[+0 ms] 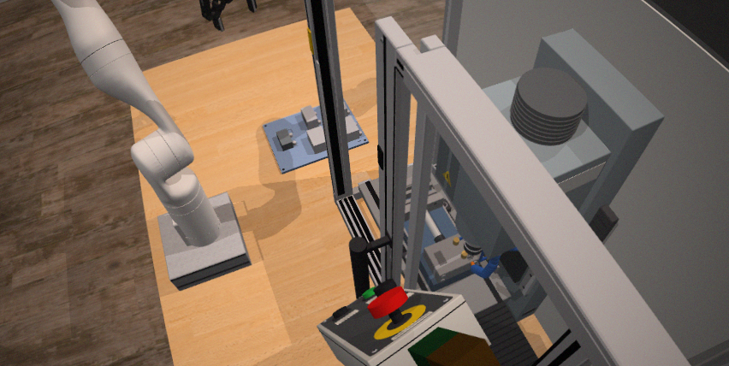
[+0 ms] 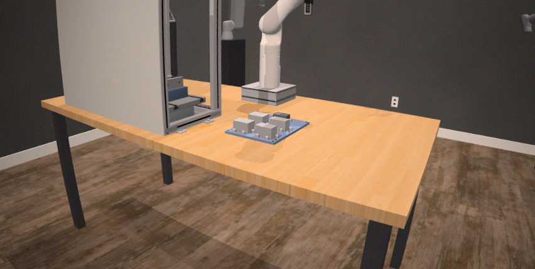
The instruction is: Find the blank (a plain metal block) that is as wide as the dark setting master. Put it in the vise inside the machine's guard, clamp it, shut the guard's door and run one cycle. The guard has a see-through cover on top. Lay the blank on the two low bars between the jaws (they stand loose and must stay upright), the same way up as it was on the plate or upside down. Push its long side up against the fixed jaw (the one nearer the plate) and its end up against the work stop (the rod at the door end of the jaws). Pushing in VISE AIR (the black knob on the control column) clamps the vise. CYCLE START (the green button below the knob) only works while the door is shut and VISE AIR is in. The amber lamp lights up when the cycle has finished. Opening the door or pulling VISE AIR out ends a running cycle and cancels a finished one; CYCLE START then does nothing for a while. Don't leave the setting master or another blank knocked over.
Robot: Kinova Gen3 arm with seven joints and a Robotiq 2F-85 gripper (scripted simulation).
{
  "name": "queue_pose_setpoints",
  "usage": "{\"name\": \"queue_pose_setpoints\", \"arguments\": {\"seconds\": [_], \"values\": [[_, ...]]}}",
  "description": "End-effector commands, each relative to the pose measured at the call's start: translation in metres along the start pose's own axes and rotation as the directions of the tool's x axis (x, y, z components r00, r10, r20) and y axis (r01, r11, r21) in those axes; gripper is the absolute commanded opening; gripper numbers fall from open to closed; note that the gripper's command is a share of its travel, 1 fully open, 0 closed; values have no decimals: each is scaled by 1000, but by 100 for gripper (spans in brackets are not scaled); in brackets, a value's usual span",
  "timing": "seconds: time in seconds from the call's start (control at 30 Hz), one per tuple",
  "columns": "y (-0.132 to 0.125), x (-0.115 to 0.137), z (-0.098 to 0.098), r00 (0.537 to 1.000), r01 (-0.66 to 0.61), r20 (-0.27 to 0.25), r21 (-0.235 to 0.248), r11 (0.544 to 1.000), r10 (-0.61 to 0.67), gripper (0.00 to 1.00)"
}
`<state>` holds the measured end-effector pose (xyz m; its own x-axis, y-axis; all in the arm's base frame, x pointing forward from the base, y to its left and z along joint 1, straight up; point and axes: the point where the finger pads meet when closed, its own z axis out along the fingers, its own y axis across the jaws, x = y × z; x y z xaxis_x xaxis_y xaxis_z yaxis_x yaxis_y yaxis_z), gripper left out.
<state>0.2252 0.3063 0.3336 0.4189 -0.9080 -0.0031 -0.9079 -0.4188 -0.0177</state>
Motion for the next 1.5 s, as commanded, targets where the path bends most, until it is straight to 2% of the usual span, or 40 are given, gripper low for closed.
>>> {"name": "queue_pose_setpoints", "arguments": {"seconds": [0.0,0.27,0.43,0.83,1.0,1.4,1.47], "values": [[0,0,2,999,-35,-4,-6,999,35,100],[0,0,2,999,-35,-4,-6,999,35,100],[1,-1,2,967,-253,-4,-7,967,253,100],[1,-1,2,967,-253,-4,-7,967,253,100],[1,-1,2,927,-375,-4,-11,927,375,100],[1,-1,2,927,-375,-4,-11,927,375,100],[1,6,21,929,-370,-5,-9,929,370,100]]}}
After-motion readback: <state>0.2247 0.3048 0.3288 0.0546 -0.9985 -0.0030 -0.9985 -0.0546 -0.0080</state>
